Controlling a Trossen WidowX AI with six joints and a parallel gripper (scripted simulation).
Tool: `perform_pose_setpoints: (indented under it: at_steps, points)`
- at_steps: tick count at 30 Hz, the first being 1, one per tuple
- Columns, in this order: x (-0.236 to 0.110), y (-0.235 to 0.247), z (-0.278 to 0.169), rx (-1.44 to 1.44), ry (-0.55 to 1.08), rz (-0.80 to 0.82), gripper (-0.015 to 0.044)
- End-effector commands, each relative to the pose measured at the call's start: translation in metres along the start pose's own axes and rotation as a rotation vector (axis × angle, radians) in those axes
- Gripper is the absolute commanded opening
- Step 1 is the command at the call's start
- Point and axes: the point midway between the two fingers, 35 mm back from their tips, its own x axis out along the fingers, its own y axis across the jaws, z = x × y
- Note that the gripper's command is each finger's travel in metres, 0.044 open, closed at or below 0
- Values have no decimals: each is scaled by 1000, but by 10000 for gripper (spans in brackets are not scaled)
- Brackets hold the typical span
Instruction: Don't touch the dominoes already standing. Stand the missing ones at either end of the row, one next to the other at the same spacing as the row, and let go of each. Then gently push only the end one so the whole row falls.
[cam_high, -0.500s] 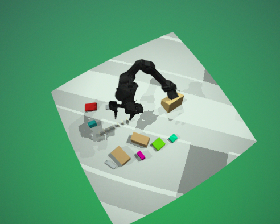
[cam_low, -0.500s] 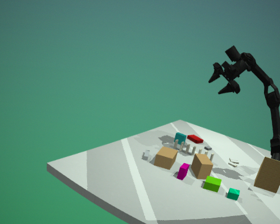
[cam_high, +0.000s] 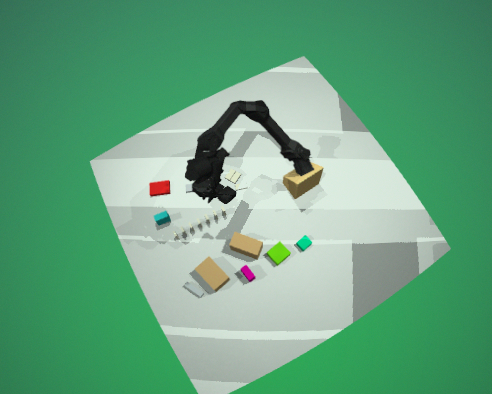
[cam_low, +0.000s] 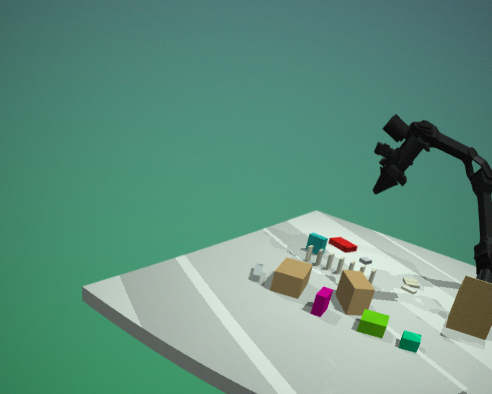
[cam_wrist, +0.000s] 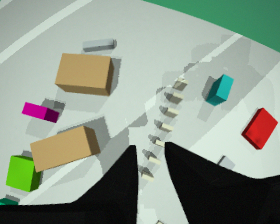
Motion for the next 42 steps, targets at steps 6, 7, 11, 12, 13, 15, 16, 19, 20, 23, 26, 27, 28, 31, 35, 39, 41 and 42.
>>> perform_pose_setpoints:
  at_steps: [6, 7, 11, 12, 13, 15, 16, 19, 20, 23, 26, 27, 28, 31, 35, 39, 41, 42]
  points:
    - [55, -44, -106, 708, 187, -104, 0]
    - [59, -46, -117, 767, 204, -121, 0]
    - [73, -55, -162, 1009, 271, -202, 0]
    - [76, -56, -174, 1071, 287, -225, 0]
    - [79, -57, -186, 1132, 302, -250, 0]
    - [83, -58, -211, 1254, 331, -302, 0]
    - [85, -58, -223, 1315, 345, -330, 0]
    - [88, -56, -254, 1465, 376, -405, 0]
    - [89, -56, -255, 1473, 378, -409, 0]
    - [89, -56, -255, 1473, 378, -409, 0]
    - [89, -56, -255, 1473, 378, -409, 0]
    - [89, -56, -255, 1473, 378, -409, 0]
    - [89, -56, -255, 1473, 378, -409, 0]
    - [89, -56, -255, 1473, 378, -409, 0]
    - [89, -56, -255, 1473, 378, -409, 0]
    - [89, -56, -255, 1473, 378, -409, 0]
    - [89, -56, -255, 1473, 378, -409, 0]
    - [89, -56, -255, 1473, 378, -409, 0]
